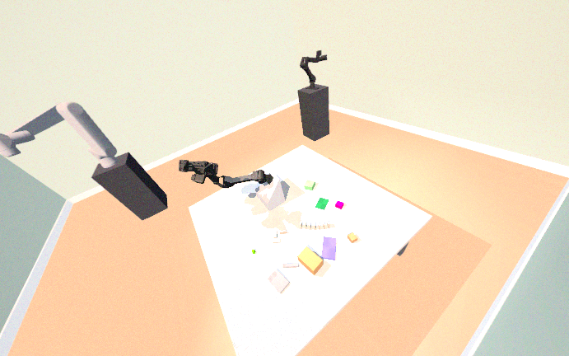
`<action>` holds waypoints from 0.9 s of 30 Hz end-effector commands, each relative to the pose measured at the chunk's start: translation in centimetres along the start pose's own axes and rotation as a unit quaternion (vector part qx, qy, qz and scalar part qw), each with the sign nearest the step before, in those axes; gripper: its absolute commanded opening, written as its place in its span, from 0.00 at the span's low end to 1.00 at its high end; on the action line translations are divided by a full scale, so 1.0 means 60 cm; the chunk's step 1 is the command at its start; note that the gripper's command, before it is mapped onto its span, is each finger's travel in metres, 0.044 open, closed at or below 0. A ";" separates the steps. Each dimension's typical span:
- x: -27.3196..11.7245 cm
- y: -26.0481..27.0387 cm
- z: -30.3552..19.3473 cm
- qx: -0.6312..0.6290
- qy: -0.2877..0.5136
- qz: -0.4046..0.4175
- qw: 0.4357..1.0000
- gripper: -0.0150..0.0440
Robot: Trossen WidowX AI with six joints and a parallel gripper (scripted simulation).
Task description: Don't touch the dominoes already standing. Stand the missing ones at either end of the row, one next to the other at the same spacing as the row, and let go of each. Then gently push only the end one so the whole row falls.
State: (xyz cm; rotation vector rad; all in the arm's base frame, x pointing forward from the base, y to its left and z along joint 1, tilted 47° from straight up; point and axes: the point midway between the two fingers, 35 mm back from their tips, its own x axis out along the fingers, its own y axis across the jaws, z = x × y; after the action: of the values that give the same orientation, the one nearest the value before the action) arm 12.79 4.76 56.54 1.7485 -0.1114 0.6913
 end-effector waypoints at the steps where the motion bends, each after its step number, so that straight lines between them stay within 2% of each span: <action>1: 0.057 -0.104 0.000 -0.139 -0.046 -0.090 0.985 1.00; 9: 0.123 -0.296 0.080 -0.333 -0.120 -0.271 0.895 1.00; 16: 0.128 -0.386 0.152 -0.413 -0.146 -0.369 0.820 1.00; 21: 0.099 -0.479 0.257 -0.487 -0.162 -0.491 0.703 1.00; 27: 0.024 -0.571 0.384 -0.533 -0.143 -0.636 0.540 1.00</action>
State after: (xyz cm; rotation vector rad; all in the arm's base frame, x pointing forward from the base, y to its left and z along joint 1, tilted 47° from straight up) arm 36.97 -1.74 29.25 0.5046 0.2961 -0.5833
